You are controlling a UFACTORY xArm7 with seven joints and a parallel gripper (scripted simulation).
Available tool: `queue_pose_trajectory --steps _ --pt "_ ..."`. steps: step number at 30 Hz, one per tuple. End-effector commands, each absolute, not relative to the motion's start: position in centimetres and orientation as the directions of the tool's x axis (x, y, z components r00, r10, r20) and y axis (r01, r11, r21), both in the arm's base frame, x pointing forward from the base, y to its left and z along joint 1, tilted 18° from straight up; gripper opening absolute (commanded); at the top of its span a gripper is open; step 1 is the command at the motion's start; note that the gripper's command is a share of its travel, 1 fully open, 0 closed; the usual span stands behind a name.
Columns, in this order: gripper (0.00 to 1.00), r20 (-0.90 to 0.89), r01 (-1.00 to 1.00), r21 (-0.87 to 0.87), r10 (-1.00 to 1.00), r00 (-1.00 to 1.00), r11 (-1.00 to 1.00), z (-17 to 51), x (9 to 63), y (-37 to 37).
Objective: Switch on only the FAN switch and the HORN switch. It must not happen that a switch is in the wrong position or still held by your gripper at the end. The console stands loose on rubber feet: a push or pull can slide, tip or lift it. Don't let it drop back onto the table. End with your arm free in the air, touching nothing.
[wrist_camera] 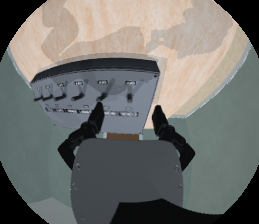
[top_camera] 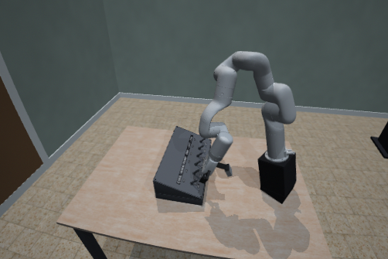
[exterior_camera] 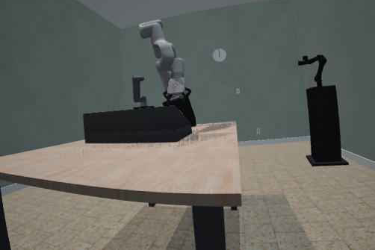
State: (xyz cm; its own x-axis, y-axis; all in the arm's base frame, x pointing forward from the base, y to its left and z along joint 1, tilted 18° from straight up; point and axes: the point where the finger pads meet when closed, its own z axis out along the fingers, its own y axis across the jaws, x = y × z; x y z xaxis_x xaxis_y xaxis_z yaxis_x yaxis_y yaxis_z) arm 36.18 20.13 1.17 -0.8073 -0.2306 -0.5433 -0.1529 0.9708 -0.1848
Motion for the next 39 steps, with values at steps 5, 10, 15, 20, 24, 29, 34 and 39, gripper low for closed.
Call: queue_pose_trajectory --steps 5,10,15,20,24,29,34,39 --pt "1.0 -0.545 -0.153 -0.183 -0.23 -0.806 0.971 1.6 36.5 18.5" --pt "1.0 -0.545 -0.153 -0.183 -0.23 -0.806 0.971 1.9 36.8 16.7" --pt "1.0 -0.545 -0.153 -0.183 -0.23 -0.806 0.971 2.1 37.0 15.7" --pt "1.0 -0.545 -0.153 -0.183 -0.23 -0.806 0.971 2.4 37.2 14.3" --pt "1.0 -0.545 -0.153 -0.183 -0.23 -0.806 0.971 2.5 37.3 13.7" --pt "1.0 -0.545 -0.153 -0.183 -0.23 -0.806 0.971 2.5 37.3 13.5" --pt "1.0 -0.545 -0.153 -0.183 -0.23 -0.806 0.971 2.5 37.3 13.5" --pt "1.0 -0.545 -0.153 -0.183 -0.23 -0.806 0.971 2.5 37.3 13.5"
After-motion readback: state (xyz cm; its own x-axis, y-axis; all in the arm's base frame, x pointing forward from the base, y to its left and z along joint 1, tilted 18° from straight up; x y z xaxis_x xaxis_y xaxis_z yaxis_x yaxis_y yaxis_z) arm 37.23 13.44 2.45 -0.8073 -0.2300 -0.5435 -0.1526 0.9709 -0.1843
